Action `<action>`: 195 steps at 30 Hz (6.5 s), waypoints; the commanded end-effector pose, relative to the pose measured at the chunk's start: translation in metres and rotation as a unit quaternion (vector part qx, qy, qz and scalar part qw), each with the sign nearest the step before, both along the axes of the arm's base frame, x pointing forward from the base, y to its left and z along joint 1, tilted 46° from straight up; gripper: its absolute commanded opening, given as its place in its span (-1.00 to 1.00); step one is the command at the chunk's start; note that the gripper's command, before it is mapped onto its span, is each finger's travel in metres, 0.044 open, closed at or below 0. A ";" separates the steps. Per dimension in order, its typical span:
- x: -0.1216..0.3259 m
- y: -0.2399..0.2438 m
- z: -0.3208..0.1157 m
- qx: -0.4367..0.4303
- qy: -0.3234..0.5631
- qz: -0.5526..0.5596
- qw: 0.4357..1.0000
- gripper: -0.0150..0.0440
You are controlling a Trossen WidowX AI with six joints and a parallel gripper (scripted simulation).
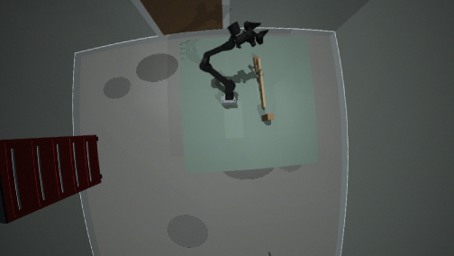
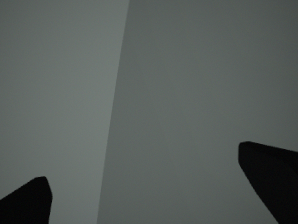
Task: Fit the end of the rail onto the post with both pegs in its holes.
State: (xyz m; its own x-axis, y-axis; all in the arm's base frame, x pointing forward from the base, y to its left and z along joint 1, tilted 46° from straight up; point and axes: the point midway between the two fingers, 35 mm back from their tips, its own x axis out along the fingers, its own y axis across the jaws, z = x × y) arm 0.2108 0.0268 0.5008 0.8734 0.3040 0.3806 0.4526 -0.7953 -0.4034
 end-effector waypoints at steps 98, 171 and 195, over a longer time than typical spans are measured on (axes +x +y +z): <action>0.096 0.010 -0.535 0.411 0.863 -0.014 0.294 0.29; 0.100 -0.008 -0.519 0.411 0.863 -0.014 0.294 -0.49; 0.100 -0.017 -0.511 0.411 0.863 -0.015 0.294 -0.49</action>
State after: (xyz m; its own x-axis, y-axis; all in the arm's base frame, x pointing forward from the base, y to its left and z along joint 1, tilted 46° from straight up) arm 0.3084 0.0139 -0.0127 -0.0325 0.7076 -0.7058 -0.9917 -0.1105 -0.0651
